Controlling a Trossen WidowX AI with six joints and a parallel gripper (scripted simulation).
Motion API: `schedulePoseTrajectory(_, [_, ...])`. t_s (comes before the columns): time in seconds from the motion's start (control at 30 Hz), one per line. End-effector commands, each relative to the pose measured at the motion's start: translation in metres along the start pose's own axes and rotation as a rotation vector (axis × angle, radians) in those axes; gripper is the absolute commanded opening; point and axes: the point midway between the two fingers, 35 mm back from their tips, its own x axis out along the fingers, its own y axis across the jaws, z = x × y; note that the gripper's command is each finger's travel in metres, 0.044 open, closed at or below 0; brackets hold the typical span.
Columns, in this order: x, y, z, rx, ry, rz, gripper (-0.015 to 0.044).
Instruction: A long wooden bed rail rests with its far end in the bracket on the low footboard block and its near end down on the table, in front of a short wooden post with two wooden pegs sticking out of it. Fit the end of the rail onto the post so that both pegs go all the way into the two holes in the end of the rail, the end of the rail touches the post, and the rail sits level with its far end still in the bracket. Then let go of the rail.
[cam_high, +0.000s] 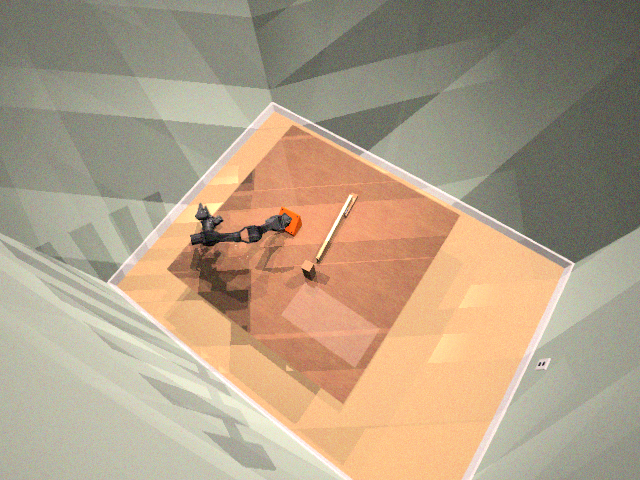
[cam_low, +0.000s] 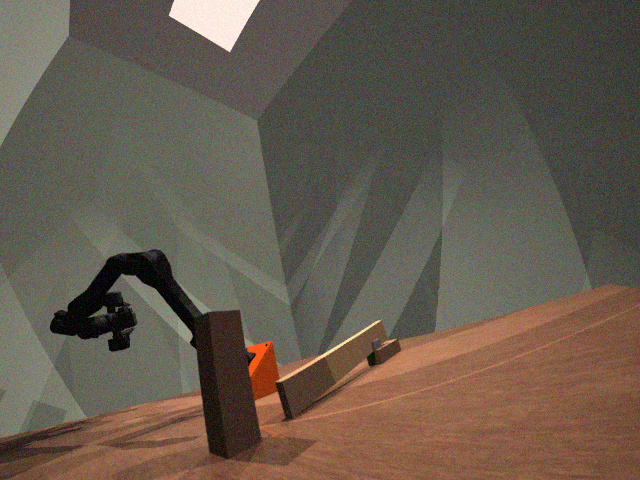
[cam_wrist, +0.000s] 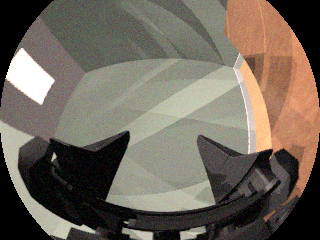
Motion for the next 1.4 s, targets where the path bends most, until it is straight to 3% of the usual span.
schedulePoseTrajectory(0.0, [-0.001,0.000,0.000,-0.003,0.002,-0.002,0.0426])
schedulePoseTrajectory(0.3, [-0.054,-0.037,-0.026,-0.244,0.190,-0.122,0.0440])
schedulePoseTrajectory(0.73, [-0.185,-0.096,-0.042,-0.747,0.656,-0.252,0.0440])
schedulePoseTrajectory(1.07, [-0.294,-0.123,-0.019,-1.106,1.075,-0.226,0.0440])
schedulePoseTrajectory(1.37, [-0.386,-0.130,0.026,-1.375,1.478,-0.097,0.0440])
